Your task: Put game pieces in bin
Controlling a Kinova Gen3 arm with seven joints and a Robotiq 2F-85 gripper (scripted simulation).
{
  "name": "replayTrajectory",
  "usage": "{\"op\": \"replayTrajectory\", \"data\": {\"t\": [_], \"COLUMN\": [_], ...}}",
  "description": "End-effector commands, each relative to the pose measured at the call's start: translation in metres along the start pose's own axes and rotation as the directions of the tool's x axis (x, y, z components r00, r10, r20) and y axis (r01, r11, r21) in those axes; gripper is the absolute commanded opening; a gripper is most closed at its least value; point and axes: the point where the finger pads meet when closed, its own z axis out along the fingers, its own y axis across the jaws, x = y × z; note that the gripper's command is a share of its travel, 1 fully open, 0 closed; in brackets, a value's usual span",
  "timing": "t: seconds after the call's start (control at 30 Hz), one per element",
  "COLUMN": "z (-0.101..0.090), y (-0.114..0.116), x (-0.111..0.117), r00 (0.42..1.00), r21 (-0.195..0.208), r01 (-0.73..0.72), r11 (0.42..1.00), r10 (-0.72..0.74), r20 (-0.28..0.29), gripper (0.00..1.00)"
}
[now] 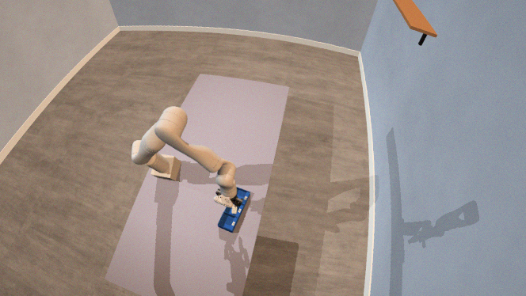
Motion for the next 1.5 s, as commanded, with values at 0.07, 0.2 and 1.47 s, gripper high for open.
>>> {"op": "replayTrajectory", "data": {"t": [0.07,0.2,1.47], "z": [-0.026,-0.034,-0.102], "y": [-0.005,-0.005,-0.004], "x": [-0.003,-0.003,-0.003], "r00": [1.000,1.000,1.000], "r21": [0.021,0.021,0.021], "r01": [0.002,0.002,0.002], "r11": [1.000,1.000,1.000], "r10": [-0.002,-0.002,-0.002], "r20": [0.008,0.008,0.008], "gripper": [1.00,1.00,1.00]}}
